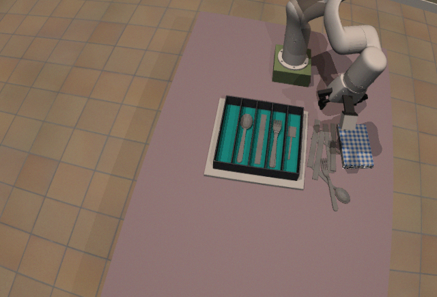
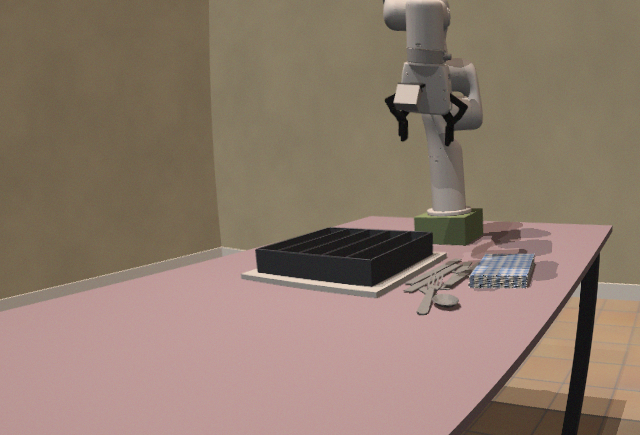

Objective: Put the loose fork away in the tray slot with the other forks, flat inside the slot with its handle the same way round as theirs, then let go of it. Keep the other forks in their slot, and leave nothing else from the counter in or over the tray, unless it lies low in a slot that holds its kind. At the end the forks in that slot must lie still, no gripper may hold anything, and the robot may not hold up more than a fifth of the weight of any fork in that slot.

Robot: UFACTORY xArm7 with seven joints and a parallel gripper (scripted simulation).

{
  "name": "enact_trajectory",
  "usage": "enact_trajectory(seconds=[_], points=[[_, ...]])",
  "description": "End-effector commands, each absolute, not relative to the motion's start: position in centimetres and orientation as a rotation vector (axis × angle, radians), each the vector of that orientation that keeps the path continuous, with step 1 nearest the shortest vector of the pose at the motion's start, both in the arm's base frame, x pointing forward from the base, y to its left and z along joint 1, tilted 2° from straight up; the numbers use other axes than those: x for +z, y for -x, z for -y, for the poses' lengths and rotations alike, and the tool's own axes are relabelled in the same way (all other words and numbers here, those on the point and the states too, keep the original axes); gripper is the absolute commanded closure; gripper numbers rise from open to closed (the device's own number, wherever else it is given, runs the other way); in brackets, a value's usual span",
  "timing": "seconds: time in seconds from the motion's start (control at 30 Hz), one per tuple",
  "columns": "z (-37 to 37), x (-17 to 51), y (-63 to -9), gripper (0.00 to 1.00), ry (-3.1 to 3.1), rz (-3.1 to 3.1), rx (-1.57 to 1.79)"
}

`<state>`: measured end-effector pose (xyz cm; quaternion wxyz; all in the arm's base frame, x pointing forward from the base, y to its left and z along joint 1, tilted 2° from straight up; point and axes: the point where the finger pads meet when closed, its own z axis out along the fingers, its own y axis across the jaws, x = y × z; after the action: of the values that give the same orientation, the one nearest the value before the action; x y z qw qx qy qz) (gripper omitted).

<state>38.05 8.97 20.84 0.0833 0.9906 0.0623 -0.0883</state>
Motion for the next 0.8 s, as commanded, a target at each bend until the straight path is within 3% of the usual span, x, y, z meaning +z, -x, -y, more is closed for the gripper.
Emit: enact_trajectory(seconds=[0.0, 0.77], points=[[-3.8, 23.3, -39.5, 0.00, -3.082, -0.078, -0.123], [-0.5, 24.2, -41.0, 0.00, -3.134, -0.029, -0.001]])
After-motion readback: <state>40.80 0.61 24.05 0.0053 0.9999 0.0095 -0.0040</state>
